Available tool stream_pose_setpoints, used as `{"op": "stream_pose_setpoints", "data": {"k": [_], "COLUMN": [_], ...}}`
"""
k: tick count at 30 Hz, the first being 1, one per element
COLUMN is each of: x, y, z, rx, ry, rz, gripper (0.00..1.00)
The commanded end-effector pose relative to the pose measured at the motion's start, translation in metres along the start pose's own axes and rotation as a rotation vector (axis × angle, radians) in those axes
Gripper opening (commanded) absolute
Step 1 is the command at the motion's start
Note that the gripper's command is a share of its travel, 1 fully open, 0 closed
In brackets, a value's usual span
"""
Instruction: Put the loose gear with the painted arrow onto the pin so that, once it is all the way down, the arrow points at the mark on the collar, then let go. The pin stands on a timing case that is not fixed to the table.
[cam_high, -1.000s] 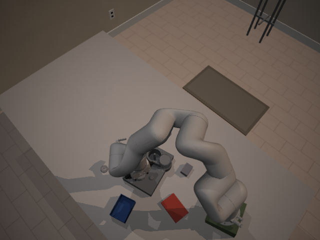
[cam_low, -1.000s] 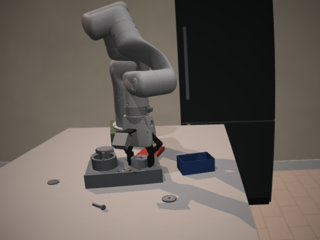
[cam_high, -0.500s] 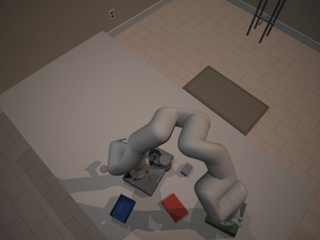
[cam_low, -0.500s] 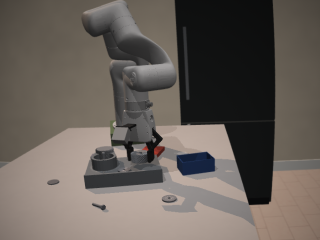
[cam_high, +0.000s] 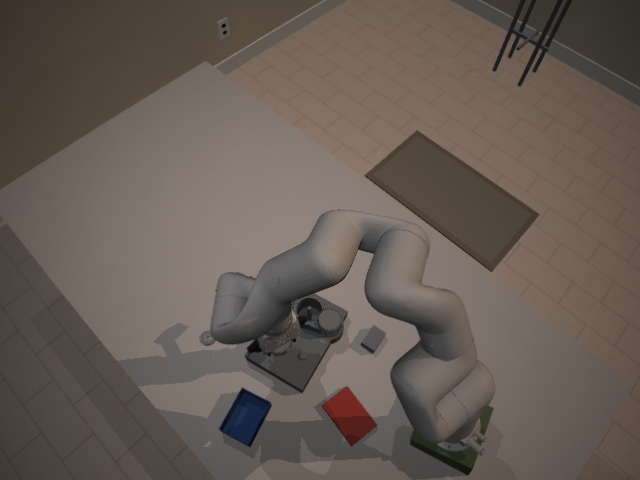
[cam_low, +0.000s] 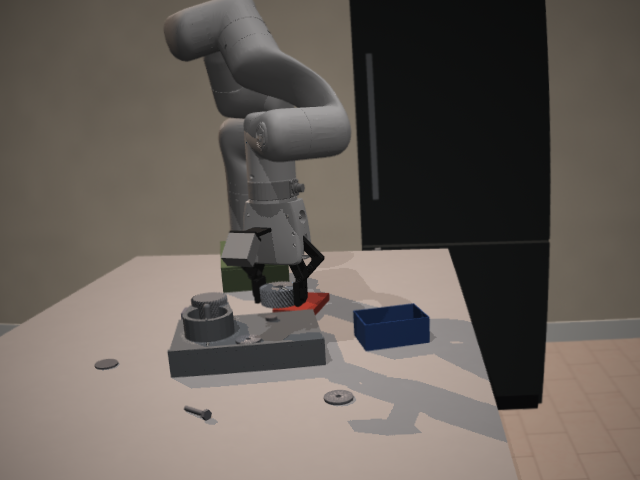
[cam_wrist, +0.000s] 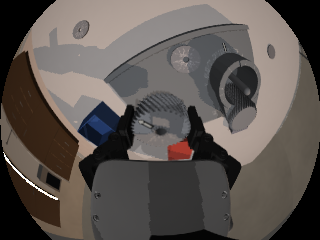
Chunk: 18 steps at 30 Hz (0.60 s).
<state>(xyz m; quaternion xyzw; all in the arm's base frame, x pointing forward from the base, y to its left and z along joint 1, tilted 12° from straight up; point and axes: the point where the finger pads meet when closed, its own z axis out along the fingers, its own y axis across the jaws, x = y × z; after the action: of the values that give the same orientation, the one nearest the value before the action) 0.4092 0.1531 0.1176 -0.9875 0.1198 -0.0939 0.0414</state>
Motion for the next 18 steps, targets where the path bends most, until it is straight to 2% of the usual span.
{"op": "stream_pose_setpoints", "data": {"k": [1,10,18], "x": [0.001,0.001,0.001], "y": [-0.001,-0.001,-0.001], "z": [-0.007,-0.023,-0.028], "rx": [0.002,0.002,0.002], "ry": [0.002,0.002,0.002], "rz": [0.000,0.000,0.000], "gripper": [0.00,0.00,0.00]}}
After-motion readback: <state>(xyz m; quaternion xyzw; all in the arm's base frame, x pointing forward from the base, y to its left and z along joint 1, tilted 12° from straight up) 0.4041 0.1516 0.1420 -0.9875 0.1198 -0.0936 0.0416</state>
